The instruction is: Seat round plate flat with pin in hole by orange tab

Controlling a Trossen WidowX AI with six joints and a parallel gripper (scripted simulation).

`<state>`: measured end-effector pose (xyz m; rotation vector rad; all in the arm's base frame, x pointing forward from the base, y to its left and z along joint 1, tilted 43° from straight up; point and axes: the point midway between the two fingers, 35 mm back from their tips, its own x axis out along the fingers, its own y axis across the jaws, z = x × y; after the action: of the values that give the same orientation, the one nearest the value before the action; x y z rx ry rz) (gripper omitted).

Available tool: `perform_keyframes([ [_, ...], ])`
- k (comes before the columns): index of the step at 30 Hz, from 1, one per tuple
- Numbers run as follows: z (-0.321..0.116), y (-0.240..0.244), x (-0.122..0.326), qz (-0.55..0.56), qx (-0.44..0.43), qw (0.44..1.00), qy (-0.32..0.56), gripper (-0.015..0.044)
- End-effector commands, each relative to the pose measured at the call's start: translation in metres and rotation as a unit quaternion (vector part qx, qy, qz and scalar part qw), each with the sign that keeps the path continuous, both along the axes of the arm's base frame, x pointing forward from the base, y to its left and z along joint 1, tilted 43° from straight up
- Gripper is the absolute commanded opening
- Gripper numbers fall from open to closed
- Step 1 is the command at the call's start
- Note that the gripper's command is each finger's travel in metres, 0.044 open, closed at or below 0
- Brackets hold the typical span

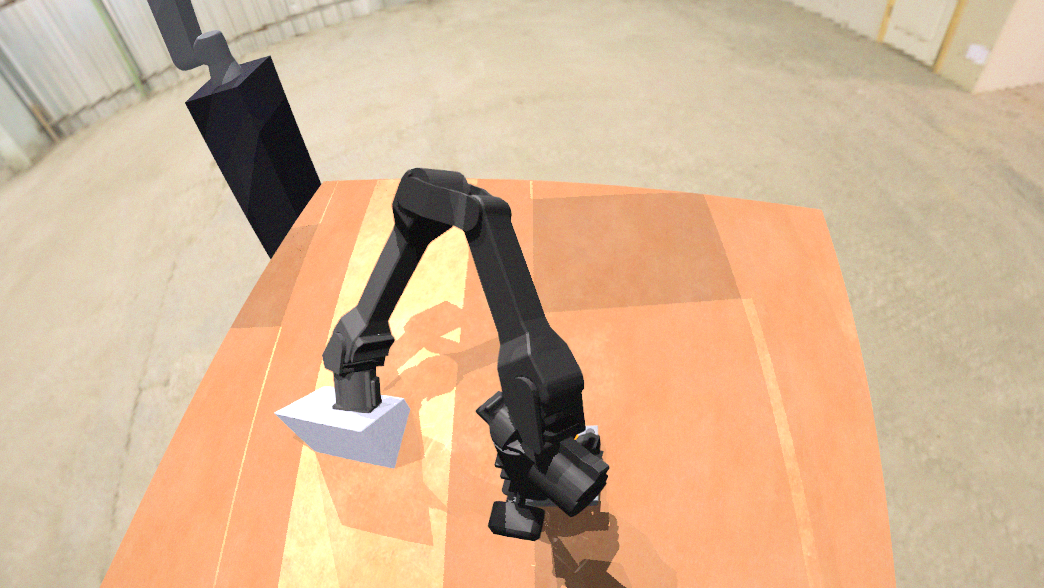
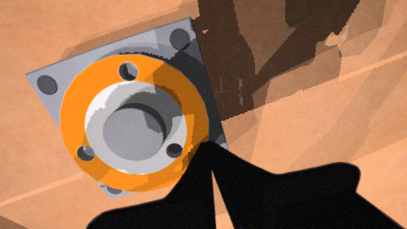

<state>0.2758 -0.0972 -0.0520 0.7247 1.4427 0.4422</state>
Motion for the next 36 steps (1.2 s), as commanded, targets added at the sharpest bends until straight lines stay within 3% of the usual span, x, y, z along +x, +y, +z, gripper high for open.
perform_keyframes([
  [1,0.004,0.002,-0.006,0.001,-0.003,1.0,-0.002,0.0],
  [36,0.022,0.023,-0.023,0.001,-0.002,1.0,-0.001,0.0],
])
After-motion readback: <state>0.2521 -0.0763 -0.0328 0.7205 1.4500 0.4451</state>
